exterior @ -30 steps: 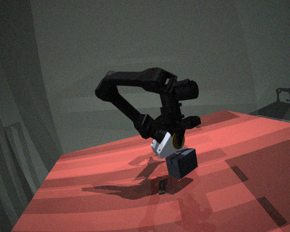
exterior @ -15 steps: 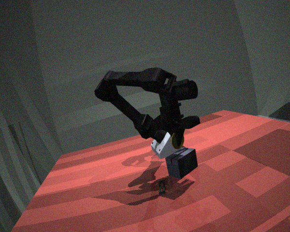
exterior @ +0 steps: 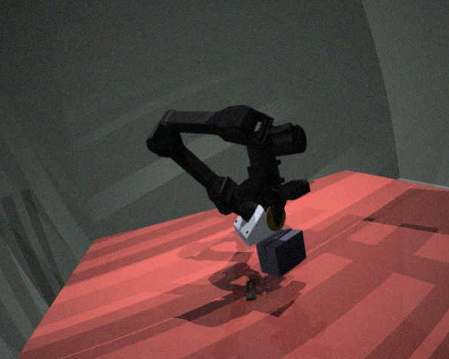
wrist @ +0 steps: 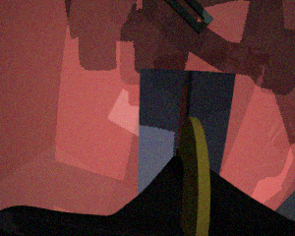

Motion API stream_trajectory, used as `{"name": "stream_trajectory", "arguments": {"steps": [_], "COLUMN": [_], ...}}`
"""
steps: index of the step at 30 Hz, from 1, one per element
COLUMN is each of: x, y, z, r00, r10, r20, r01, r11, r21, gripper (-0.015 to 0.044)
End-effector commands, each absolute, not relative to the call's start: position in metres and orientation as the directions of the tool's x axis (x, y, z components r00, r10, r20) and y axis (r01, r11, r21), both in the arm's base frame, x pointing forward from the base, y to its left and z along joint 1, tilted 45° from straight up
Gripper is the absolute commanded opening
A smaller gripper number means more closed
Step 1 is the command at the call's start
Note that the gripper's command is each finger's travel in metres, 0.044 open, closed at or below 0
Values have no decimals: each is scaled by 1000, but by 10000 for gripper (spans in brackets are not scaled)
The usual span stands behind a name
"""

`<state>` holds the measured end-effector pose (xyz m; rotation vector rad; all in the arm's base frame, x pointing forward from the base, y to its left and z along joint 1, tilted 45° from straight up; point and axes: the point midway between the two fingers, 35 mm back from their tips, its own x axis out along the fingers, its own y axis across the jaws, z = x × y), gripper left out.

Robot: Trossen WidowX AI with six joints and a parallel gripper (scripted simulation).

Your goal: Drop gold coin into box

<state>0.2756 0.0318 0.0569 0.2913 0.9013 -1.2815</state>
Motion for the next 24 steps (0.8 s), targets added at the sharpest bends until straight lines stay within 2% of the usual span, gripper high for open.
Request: {"name": "stream_trajectory", "arguments": {"steps": [1,24], "x": [273,274], "y": [29,24], "z": [55,50], "r00": [9,9], "r10": [-700,-701], "r20": [-714,-713], "r01": [906,906], "r11": [308,307], "r21": [-291,-291], "gripper": [0,0]}}
